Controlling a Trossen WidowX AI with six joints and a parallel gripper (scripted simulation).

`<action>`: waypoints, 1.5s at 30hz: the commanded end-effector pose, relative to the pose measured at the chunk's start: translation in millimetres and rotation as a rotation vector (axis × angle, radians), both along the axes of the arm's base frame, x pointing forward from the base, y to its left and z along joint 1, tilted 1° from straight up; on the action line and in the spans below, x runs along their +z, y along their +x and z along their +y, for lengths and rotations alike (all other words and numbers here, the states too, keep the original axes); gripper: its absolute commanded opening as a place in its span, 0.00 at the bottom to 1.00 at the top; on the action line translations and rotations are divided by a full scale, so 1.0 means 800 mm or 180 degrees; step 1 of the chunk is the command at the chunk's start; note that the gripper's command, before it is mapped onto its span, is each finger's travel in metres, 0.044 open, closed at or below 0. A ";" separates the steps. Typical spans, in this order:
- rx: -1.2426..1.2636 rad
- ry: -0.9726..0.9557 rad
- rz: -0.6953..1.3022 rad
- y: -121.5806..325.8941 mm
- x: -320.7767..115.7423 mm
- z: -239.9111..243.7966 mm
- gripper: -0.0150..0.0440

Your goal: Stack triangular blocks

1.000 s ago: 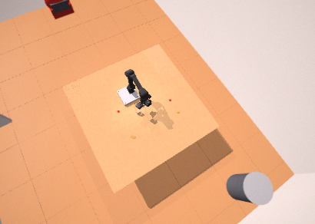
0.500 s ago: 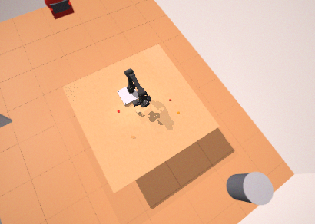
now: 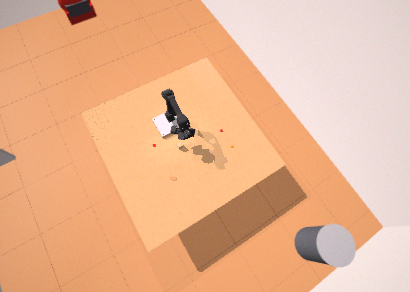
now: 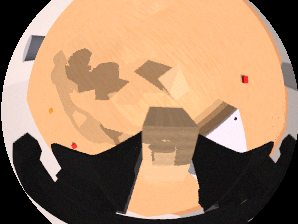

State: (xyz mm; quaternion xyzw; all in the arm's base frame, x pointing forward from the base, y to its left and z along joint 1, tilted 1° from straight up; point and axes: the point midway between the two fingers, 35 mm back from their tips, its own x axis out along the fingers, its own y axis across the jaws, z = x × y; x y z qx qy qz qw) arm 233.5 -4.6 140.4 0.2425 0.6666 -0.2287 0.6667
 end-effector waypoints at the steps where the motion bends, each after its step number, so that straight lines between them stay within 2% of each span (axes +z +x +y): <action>1: -0.0424 -0.0011 -0.0001 -0.004 0.002 -0.005 0.25; 45: -0.5284 0.0015 0.0082 -0.041 0.014 -0.041 0.25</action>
